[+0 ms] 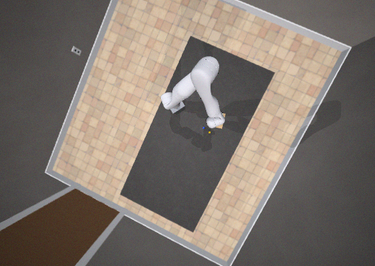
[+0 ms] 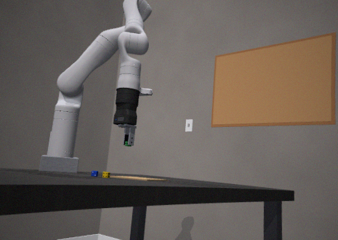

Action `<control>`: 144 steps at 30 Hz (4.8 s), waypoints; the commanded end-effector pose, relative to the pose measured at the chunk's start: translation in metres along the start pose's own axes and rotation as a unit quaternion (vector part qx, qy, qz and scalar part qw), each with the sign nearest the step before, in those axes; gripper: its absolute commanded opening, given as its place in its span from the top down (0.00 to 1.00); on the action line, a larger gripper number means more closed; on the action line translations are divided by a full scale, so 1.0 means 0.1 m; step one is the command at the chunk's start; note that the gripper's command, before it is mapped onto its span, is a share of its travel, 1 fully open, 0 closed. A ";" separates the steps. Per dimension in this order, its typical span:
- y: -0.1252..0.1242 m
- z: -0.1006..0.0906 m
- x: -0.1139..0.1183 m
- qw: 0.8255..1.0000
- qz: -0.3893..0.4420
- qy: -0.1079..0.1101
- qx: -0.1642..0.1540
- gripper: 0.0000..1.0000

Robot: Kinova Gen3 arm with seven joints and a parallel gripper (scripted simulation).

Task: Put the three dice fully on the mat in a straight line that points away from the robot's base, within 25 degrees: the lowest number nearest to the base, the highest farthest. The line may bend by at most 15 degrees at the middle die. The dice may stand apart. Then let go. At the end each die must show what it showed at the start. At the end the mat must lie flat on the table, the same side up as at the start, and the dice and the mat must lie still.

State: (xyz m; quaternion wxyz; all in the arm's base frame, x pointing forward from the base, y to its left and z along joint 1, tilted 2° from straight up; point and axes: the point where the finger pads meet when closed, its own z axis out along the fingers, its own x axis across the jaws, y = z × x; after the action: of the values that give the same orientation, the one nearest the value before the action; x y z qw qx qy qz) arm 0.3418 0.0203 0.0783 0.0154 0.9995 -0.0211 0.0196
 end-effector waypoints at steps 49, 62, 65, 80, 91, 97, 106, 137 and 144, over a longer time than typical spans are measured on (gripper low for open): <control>-0.04 0.93 0.07 0.999 -0.054 -0.001 0.004 0.66; -0.04 0.94 0.07 0.999 -0.054 0.000 0.004 0.66; -0.04 0.94 0.07 0.999 -0.054 0.000 0.004 0.66; -0.04 0.94 0.07 0.999 -0.054 0.000 0.004 0.66; -0.04 0.94 0.07 0.999 -0.055 0.000 0.004 0.66; -0.04 0.95 0.06 0.998 -0.057 -0.001 0.004 0.66; -0.05 0.94 0.05 0.998 -0.062 -0.001 0.004 0.66; -0.05 0.94 0.06 0.998 -0.064 0.000 0.004 0.66; -0.05 0.94 0.08 0.998 -0.066 0.001 0.004 0.66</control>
State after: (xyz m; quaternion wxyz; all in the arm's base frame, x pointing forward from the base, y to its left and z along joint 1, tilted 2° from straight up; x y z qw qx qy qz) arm 0.3515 0.0235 -0.0159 0.0106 0.9991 0.0376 0.0174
